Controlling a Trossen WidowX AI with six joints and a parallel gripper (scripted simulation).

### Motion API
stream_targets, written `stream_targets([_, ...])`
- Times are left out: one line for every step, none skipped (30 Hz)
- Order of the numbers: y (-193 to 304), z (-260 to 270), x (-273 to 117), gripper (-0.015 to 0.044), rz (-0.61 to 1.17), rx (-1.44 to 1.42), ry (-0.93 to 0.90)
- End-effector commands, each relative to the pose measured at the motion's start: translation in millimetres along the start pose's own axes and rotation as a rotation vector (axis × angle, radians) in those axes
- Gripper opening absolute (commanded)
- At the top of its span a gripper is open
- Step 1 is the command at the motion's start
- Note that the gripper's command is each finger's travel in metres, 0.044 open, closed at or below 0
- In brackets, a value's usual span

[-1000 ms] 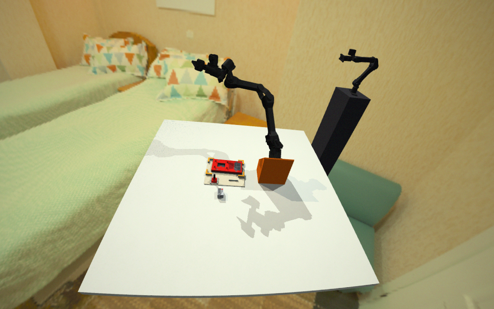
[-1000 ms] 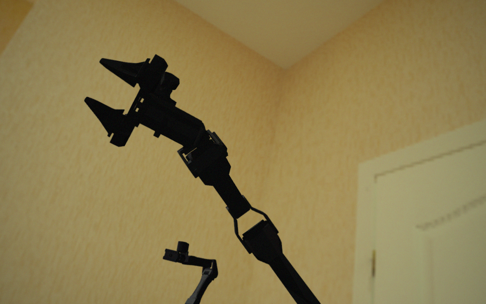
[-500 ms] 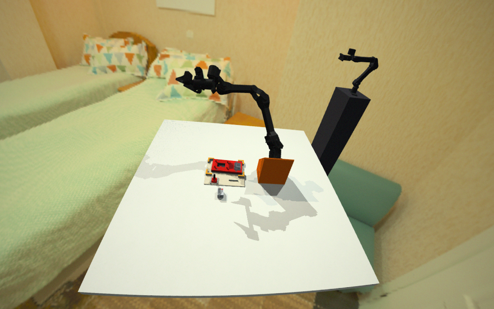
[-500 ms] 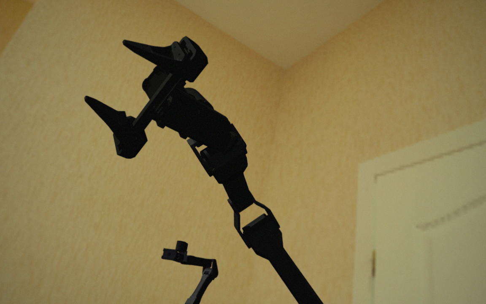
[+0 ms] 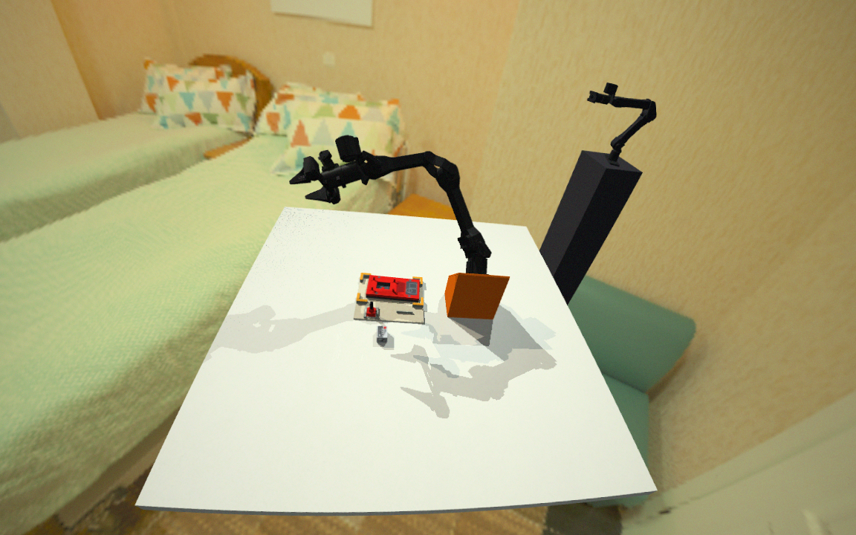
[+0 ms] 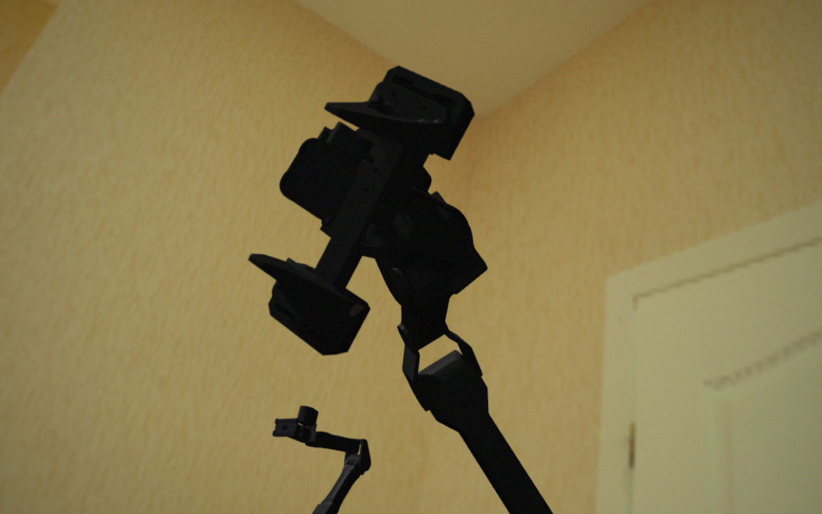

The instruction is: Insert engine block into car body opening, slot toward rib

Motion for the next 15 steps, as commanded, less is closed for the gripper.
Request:
stream_targets([36.8, -5.5, 6.3, 0.0440, 0.096, 0.069, 0.069])
stream_targets([45.3, -7.2, 7.5, 0.0440, 0.118, 0.088, 0.088])
stream_targets([53.8, -9.0, 8.6, 0.0440, 0.139, 0.106, 0.107])
stream_targets([62.2, -10.9, 9.6, 0.0440, 0.159, 0.124, 0.128])
stream_targets([70.5, -12.9, 10.3, 0.0440, 0.178, 0.141, 0.149])
stream_targets([78.8, -15.0, 10.9, 0.0440, 0.197, 0.158, 0.171])
stream_targets([87.1, -17.2, 11.3, 0.0440, 0.214, 0.175, 0.194])
stream_targets([95.2, -19.4, 11.6, 0.0440, 0.230, 0.192, 0.218])
stream_targets([103.3, -21.8, 11.7, 0.0440, 0.246, 0.208, 0.242])
stream_targets([111.3, -24.2, 11.7, 0.0440, 0.260, 0.224, 0.267])
stream_targets([119.4, -27.0, 11.5, 0.0440, 0.274, 0.240, 0.294])
stream_targets([127.5, -29.9, 11.2, 0.0440, 0.286, 0.256, 0.322])
stream_targets([135.5, -32.9, 10.8, 0.0440, 0.297, 0.272, 0.350])
stream_targets([143.4, -35.9, 10.2, 0.0440, 0.307, 0.287, 0.379])
stream_targets([151.1, -39.1, 9.4, 0.0440, 0.316, 0.301, 0.408])
Point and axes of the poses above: the point midway between the two fingers, 35 mm back from their tips, its own x axis out along the fingers, its own z axis across the jaws, y = z × x, the point moved 10 cm from there along -x, back along the fingers, and after that the axes turned 13 degrees about x, right-handed, at the moved point
